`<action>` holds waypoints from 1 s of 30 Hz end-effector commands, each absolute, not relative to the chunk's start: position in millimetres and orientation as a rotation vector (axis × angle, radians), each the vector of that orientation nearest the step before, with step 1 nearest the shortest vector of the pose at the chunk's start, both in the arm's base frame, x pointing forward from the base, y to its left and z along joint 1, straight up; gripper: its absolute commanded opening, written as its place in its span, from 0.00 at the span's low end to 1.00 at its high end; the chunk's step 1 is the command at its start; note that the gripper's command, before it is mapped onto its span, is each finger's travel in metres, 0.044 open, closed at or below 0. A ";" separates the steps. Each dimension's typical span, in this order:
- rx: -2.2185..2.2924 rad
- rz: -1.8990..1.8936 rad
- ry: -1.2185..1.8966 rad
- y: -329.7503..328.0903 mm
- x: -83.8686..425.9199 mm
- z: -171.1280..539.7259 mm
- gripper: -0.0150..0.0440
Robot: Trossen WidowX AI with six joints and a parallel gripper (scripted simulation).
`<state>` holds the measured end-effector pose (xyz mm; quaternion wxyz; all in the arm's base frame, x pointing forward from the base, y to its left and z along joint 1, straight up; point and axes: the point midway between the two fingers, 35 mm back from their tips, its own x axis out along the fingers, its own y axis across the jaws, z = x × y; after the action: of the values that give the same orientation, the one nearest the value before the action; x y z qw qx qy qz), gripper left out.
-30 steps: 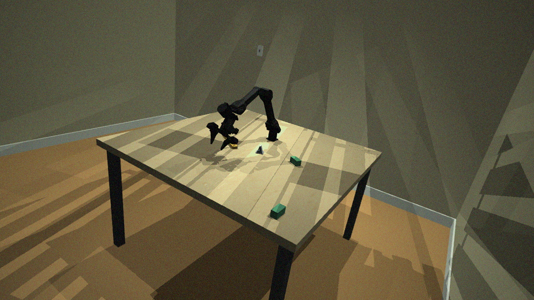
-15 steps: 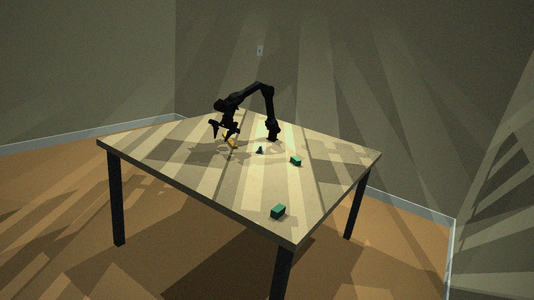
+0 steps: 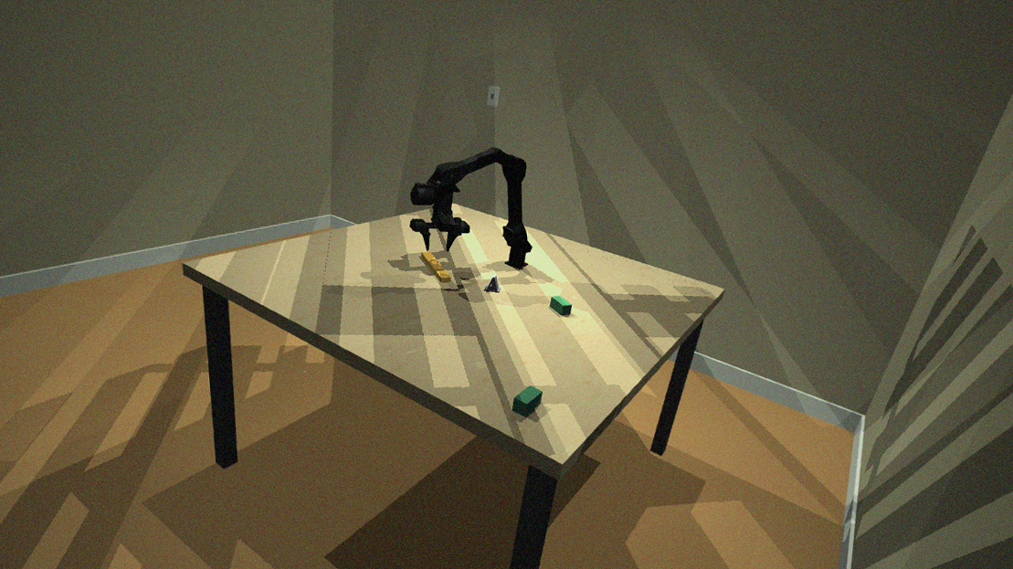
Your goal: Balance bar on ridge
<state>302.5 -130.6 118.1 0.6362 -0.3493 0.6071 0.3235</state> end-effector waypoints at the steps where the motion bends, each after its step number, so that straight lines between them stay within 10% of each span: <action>1: -0.792 0.760 1.412 -130.4 292.5 118.2 0.79; 30: -0.792 0.760 1.412 -131.1 294.0 53.0 0.79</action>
<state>296.3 -131.0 60.4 0.6309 -0.3456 0.6121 0.3285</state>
